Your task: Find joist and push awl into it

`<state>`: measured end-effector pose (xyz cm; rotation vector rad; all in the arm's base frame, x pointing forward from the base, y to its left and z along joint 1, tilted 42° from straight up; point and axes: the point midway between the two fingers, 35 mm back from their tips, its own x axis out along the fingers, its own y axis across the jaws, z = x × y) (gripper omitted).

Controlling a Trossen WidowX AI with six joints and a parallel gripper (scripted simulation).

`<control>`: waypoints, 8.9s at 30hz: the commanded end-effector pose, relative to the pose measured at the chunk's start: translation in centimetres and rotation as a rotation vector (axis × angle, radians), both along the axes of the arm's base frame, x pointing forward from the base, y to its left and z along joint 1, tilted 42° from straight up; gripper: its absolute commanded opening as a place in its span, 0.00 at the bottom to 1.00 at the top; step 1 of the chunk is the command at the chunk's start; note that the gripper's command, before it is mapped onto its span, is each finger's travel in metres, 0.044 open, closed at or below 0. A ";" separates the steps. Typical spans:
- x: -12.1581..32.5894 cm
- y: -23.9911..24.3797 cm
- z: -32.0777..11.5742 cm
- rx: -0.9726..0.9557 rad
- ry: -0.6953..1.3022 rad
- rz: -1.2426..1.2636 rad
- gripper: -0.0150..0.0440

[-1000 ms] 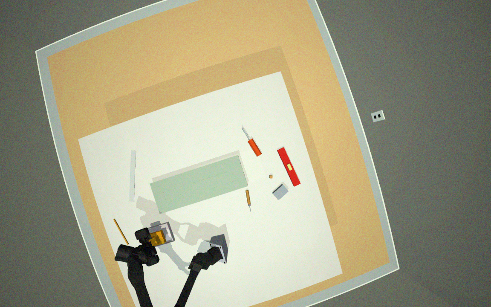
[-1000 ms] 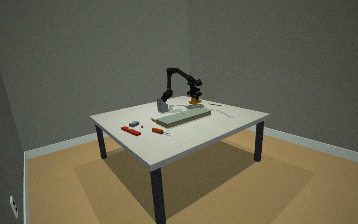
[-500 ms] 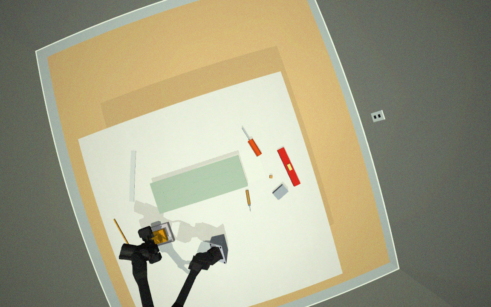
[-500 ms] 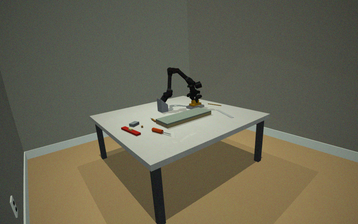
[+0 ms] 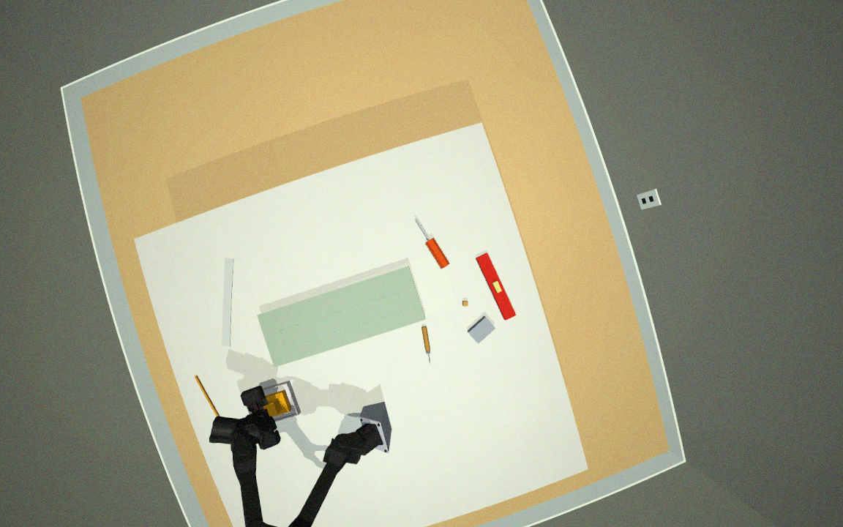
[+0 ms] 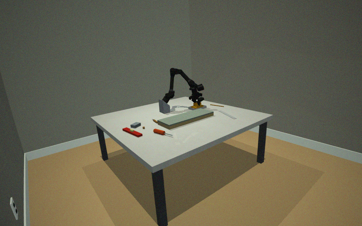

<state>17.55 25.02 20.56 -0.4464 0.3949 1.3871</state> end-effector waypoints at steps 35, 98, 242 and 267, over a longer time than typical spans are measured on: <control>4.3 -7.1 3.1 -0.087 0.042 -0.156 1.00; 5.1 -44.4 -37.6 -0.031 1.374 -1.085 1.00; -6.6 -52.9 -22.2 0.088 0.561 -2.986 0.25; 6.6 -47.9 -15.8 0.344 0.251 -2.572 0.25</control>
